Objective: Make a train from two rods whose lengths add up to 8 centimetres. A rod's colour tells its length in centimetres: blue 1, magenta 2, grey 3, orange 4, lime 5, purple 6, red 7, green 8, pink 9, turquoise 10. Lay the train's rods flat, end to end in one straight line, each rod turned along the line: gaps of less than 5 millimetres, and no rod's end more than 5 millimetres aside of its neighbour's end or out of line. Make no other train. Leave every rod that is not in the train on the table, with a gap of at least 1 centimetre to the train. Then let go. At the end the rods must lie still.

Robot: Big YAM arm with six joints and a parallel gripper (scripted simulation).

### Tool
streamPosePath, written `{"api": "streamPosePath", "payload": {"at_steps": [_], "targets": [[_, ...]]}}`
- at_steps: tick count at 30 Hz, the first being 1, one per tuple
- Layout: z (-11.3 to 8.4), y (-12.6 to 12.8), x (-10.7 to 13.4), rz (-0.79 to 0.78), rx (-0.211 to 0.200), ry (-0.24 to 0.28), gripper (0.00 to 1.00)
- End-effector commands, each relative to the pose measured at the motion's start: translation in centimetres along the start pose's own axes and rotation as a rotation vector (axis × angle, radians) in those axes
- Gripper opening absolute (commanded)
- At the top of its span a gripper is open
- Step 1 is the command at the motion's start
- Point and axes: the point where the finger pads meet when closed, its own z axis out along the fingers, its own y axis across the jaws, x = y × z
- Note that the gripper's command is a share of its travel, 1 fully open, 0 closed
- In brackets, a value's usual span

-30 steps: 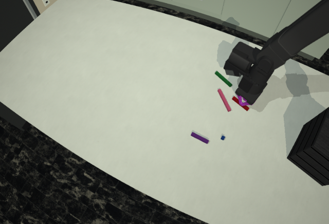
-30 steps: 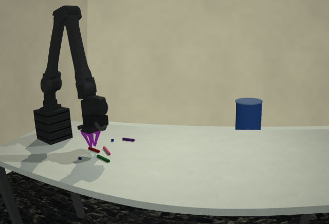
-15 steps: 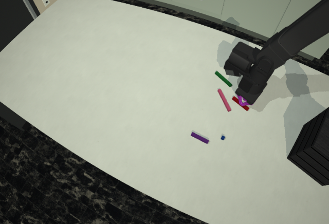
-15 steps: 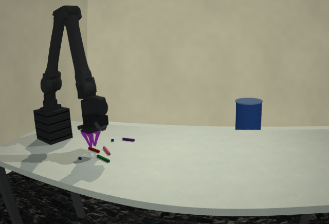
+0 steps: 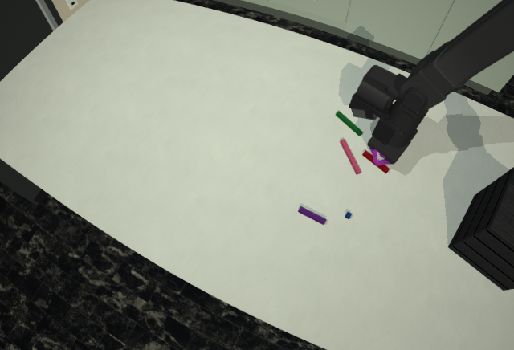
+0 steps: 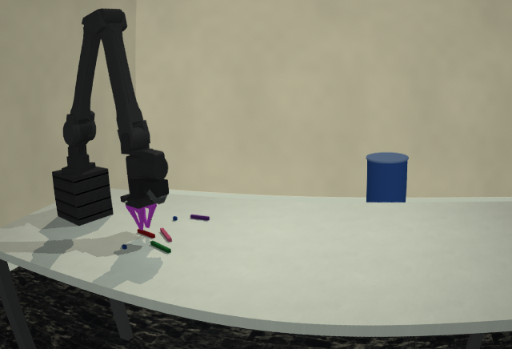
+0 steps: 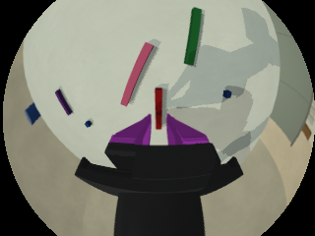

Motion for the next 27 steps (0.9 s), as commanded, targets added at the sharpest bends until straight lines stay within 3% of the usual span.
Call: {"api": "streamPosePath", "payload": {"at_steps": [1,27], "targets": [[0.3,0.1,-0.3,-0.004,-0.004,-0.011,0.23],[1.4,0.4,-1.3,-0.005,-0.006,-0.035,0.23]]}}
